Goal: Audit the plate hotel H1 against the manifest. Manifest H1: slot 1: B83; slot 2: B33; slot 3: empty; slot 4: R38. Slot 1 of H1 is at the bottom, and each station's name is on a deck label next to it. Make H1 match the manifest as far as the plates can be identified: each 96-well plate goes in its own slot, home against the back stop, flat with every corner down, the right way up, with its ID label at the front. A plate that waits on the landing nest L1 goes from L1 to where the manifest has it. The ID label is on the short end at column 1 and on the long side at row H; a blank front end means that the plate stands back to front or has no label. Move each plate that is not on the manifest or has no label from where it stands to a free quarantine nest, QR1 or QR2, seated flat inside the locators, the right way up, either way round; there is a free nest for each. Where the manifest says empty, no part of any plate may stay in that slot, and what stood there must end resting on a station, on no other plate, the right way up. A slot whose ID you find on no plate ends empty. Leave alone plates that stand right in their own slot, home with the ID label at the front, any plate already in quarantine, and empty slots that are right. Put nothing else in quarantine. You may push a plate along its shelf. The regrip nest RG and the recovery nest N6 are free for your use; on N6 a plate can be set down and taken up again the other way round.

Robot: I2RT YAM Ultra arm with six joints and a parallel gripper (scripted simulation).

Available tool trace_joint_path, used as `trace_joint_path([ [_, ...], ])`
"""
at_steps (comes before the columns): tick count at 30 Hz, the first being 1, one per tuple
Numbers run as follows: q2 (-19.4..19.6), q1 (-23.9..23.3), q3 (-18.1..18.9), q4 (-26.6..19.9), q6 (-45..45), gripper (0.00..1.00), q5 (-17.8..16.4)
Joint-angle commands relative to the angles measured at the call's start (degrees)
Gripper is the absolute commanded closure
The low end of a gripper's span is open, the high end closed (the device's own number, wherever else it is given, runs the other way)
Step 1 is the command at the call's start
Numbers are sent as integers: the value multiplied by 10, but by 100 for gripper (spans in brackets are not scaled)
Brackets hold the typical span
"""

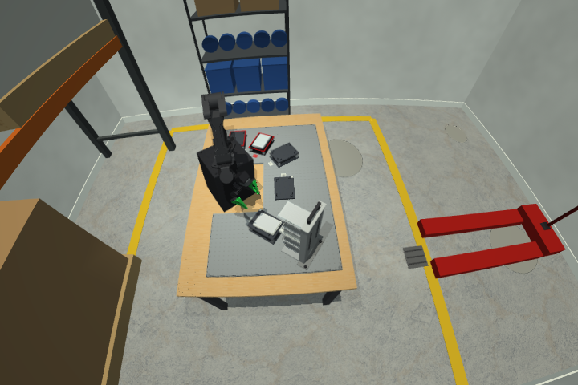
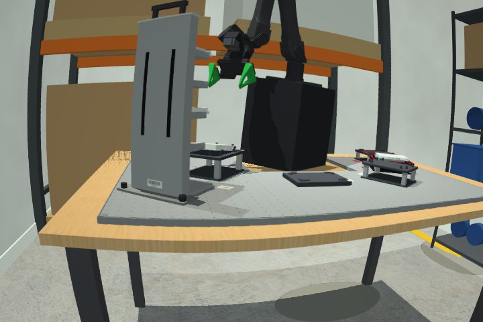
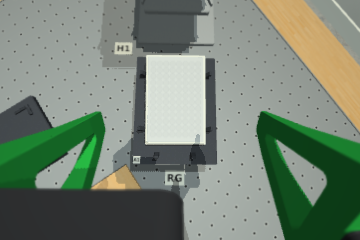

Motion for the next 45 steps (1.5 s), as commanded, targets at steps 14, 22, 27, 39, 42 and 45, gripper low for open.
trace_joint_path([
  [14, -56, 111, 72, -177, -109, 0, 41],
  [22, -62, 169, 110, -250, -157, 0, 68],
  [27, -53, 202, 135, -290, -184, 0, 84],
  [39, -25, 291, 216, -399, -252, 0, 129],
  [42, -17, 307, 232, -419, -264, 0, 137],
  [45, -7, 330, 258, -448, -282, 0, 150],
])
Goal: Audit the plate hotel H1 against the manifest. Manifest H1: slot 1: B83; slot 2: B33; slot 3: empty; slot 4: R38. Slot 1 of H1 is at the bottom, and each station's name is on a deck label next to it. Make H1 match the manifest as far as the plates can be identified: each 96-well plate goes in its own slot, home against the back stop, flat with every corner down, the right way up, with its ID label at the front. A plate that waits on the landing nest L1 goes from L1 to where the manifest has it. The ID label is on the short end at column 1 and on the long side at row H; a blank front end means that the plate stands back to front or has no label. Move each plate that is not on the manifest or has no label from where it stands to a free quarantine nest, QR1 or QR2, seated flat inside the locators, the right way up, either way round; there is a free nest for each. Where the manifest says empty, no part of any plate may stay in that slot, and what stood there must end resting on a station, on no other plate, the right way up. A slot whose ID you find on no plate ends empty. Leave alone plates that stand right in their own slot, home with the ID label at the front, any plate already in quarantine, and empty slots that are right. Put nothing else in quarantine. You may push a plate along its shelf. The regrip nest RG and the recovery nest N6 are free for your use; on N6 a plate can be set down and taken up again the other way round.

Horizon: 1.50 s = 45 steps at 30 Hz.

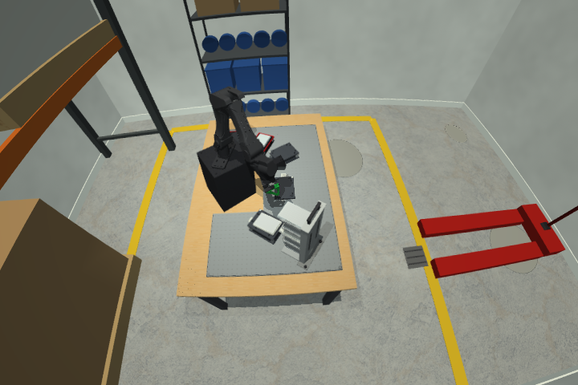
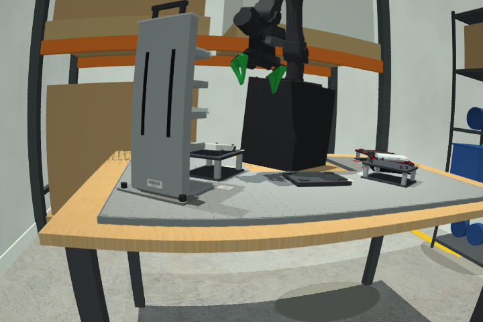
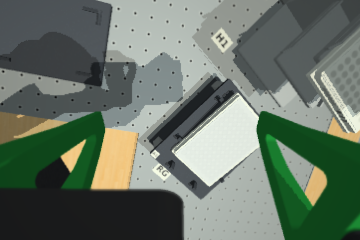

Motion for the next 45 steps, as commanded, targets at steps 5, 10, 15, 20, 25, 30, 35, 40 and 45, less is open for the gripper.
trace_joint_path([
  [5, 26, 55, 76, -88, -55, 0, 29],
  [10, 43, 56, 112, -138, -115, 0, 42],
  [15, 53, 66, 133, -167, -149, 0, 51],
  [20, 71, 75, 168, -212, -204, 0, 69],
  [25, 89, 86, 201, -254, -256, 0, 90],
  [30, 79, 92, 220, -277, -287, 0, 103],
  [35, 117, 104, 250, -313, -335, 0, 126],
  [40, 136, 106, 227, -301, -349, 0, 134],
  [45, 154, 111, 218, -261, -347, 0, 128],
])
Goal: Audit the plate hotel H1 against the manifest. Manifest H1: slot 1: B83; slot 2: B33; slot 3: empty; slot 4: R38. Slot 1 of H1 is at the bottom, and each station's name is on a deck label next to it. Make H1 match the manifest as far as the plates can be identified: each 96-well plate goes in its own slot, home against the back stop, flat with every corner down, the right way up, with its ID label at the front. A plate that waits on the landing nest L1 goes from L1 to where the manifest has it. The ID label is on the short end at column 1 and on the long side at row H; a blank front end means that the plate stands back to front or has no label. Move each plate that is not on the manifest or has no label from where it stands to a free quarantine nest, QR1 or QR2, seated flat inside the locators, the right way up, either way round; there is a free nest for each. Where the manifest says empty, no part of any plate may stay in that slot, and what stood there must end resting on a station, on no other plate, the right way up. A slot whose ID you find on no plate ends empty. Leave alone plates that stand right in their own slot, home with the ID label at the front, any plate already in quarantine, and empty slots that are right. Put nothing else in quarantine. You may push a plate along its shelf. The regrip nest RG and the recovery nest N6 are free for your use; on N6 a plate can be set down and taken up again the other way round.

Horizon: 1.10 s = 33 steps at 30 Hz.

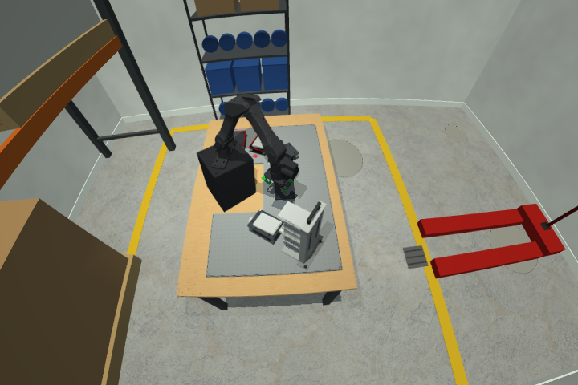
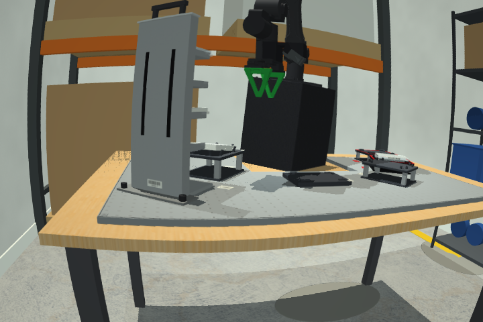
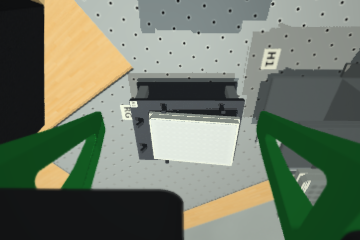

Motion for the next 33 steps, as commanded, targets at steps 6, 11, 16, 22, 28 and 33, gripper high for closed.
trace_joint_path([
  [6, 28, 8, -18, 48, 1, 0, -5],
  [11, 54, 11, -25, 81, 4, 0, -5],
  [16, 82, 12, -29, 113, 7, 0, -5],
  [22, 106, 16, -15, 141, 9, 0, -5],
  [28, 97, 12, -19, 153, 8, 0, -5],
  [33, 108, 11, -20, 146, 7, 0, -1],
])
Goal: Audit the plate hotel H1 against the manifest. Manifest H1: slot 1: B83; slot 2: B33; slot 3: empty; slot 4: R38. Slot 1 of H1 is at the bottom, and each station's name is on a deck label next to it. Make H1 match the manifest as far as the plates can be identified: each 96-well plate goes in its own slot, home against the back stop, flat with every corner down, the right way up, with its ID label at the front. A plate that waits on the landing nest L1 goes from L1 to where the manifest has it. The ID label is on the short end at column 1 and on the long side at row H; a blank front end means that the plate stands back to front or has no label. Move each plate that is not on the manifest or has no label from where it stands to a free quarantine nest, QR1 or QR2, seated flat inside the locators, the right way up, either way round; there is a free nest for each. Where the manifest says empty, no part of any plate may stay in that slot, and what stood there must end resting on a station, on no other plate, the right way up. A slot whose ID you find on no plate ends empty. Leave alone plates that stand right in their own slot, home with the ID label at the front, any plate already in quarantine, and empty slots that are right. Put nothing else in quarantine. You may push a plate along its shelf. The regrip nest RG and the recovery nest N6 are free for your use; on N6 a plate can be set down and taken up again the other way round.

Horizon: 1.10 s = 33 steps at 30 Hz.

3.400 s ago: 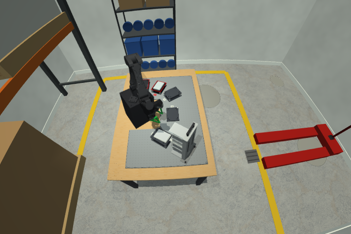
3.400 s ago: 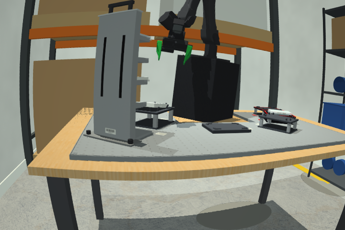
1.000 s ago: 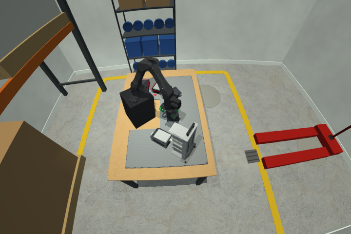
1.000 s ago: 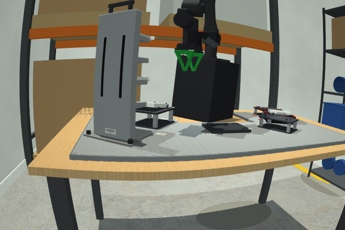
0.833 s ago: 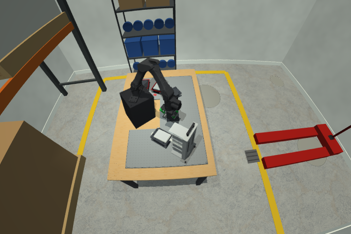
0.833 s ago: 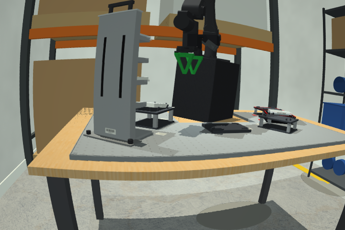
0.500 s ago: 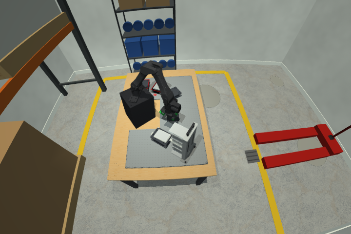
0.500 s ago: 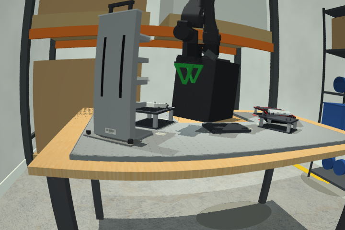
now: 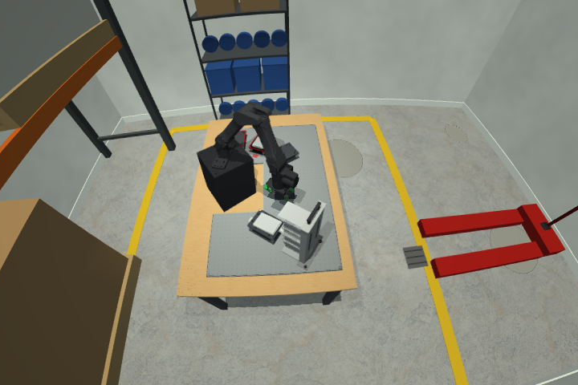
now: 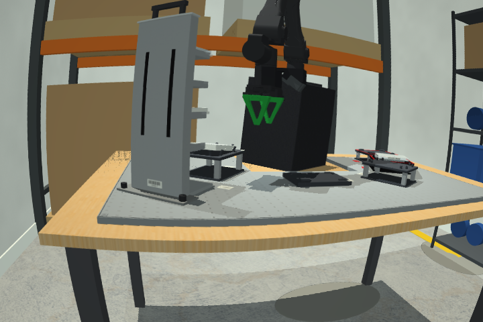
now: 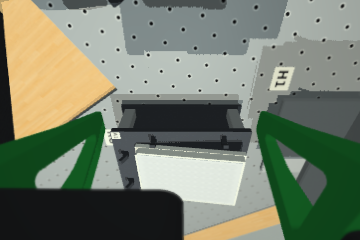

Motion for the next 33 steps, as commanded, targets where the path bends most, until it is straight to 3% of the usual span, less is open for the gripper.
trace_joint_path([
  [1, -6, 0, 2, 0, 1, 0, -3],
  [19, -6, 0, 2, 0, 1, 0, -3],
  [33, 48, 7, 16, 49, 6, 0, -6],
])
